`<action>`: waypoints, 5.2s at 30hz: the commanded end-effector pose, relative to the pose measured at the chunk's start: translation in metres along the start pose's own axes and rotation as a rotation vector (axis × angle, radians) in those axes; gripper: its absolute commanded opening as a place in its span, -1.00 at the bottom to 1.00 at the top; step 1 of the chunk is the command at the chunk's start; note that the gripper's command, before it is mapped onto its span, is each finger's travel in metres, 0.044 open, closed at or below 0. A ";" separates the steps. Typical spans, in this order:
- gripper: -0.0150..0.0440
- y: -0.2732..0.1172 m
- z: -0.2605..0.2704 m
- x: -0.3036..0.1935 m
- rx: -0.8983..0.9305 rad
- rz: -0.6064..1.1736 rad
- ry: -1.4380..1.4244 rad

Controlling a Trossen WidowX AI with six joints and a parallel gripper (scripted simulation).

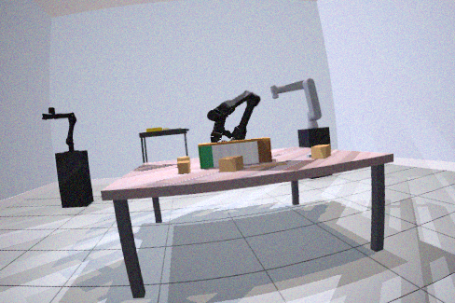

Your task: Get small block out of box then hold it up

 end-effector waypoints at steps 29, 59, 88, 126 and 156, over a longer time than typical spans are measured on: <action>0.69 -0.054 0.008 -0.030 -0.023 0.002 0.094; 0.47 -0.047 0.054 -0.065 0.086 -0.363 2.443; 0.47 -0.042 0.083 -0.080 0.781 -0.592 3.845; 0.47 -0.038 0.094 -0.085 1.659 -0.493 4.379; 0.47 0.072 0.091 -0.043 1.667 -0.491 4.376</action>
Point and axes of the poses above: the point midway between the two fingers, 35 mm back from their tips, its own y axis out along the fingers, its own z axis across the jaws, x = y × z, the point moved 9 cm from there along -y, back along the fingers, and after that the axes turned 10 degrees about -y, right-handed, at the moved point
